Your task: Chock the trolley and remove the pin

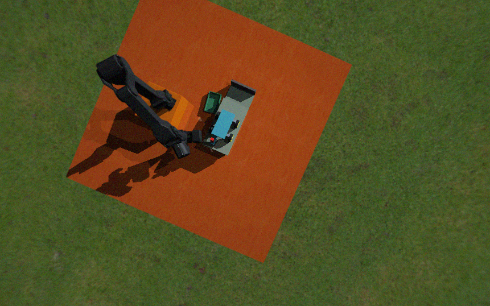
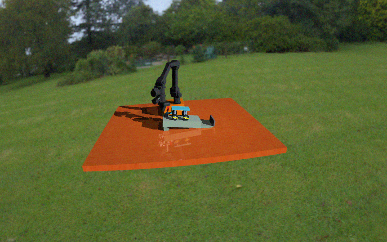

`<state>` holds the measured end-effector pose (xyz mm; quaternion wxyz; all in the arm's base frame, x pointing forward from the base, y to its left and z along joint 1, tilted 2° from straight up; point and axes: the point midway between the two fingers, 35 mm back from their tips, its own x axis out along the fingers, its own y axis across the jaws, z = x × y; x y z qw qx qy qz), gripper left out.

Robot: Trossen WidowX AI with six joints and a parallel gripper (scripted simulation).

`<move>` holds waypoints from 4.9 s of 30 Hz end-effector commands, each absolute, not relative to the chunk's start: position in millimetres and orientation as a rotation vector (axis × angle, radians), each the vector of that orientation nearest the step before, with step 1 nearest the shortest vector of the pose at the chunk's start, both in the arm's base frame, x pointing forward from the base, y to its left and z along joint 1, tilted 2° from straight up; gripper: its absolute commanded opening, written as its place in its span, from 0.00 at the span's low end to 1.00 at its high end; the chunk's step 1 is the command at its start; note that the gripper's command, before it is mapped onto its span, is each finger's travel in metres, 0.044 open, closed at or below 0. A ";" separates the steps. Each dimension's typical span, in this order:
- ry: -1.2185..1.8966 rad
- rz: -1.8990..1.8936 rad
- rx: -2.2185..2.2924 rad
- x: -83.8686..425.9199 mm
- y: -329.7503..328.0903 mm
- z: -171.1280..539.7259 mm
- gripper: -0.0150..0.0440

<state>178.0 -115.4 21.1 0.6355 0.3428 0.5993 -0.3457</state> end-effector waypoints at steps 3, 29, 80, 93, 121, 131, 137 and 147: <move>1.364 -0.787 0.779 177.1 -114.9 43.4 0.25; 1.364 -0.787 0.779 175.1 -113.6 116.3 0.25; 1.500 0.310 -0.375 175.0 -113.6 116.9 0.25; 1.426 0.647 -0.725 175.0 -113.6 116.9 0.25; 1.145 1.239 -1.333 175.1 -113.6 116.8 0.25; 1.144 1.240 -1.332 178.7 -95.7 115.2 0.25; 1.142 1.240 -1.331 182.5 -77.3 113.1 0.25; 1.140 1.241 -1.330 188.1 -47.3 109.9 0.25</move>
